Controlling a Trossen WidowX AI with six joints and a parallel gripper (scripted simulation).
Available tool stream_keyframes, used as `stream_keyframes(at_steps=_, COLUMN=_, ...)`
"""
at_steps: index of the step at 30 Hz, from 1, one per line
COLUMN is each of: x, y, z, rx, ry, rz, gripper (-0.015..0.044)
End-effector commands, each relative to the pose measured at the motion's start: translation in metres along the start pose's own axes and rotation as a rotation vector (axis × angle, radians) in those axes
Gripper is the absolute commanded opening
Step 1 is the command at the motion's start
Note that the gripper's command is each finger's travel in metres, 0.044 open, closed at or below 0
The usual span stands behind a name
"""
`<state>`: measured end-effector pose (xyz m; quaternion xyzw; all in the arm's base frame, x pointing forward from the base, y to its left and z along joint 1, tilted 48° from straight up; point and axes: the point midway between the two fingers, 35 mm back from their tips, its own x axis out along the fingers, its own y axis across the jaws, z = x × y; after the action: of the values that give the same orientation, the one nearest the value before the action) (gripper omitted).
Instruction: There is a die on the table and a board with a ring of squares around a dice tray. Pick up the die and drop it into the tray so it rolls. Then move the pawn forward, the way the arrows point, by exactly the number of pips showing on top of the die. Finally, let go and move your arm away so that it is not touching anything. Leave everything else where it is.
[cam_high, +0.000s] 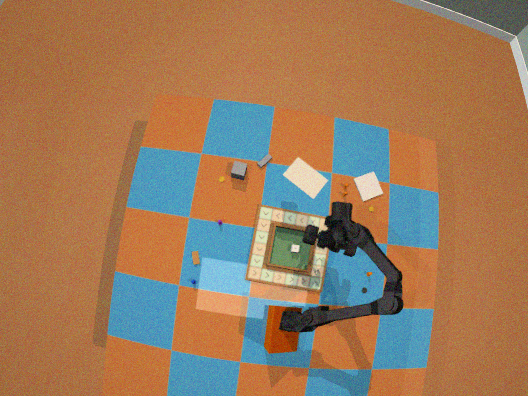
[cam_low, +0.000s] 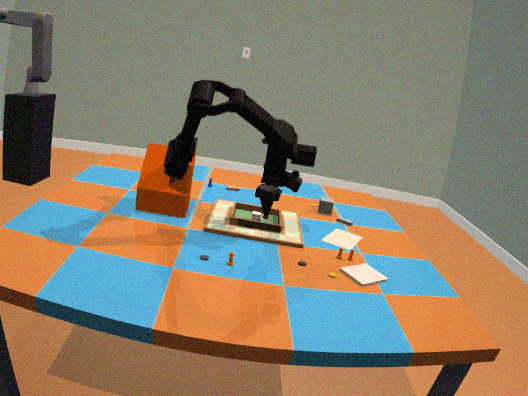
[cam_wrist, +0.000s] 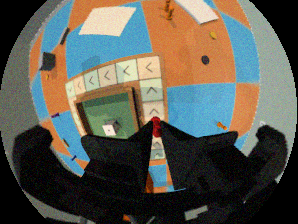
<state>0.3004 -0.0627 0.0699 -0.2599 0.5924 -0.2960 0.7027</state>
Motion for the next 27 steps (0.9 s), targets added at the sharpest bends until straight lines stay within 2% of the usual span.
stream_keyframes(at_steps=1, x=0.011, y=0.000, z=-0.001, rx=-0.011, ry=0.006, rz=-0.006, gripper=0.0000)
stream_keyframes(at_steps=7, x=0.034, y=-0.001, z=-0.002, rx=-0.011, ry=0.006, rz=-0.008, gripper=0.0000)
stream_keyframes(at_steps=24, x=0.052, y=-0.001, z=-0.002, rx=-0.011, ry=0.006, rz=-0.009, gripper=0.0000)
stream_keyframes(at_steps=27, x=0.046, y=-0.002, z=0.001, rx=0.002, ry=-0.003, rz=-0.009, gripper=0.0079)
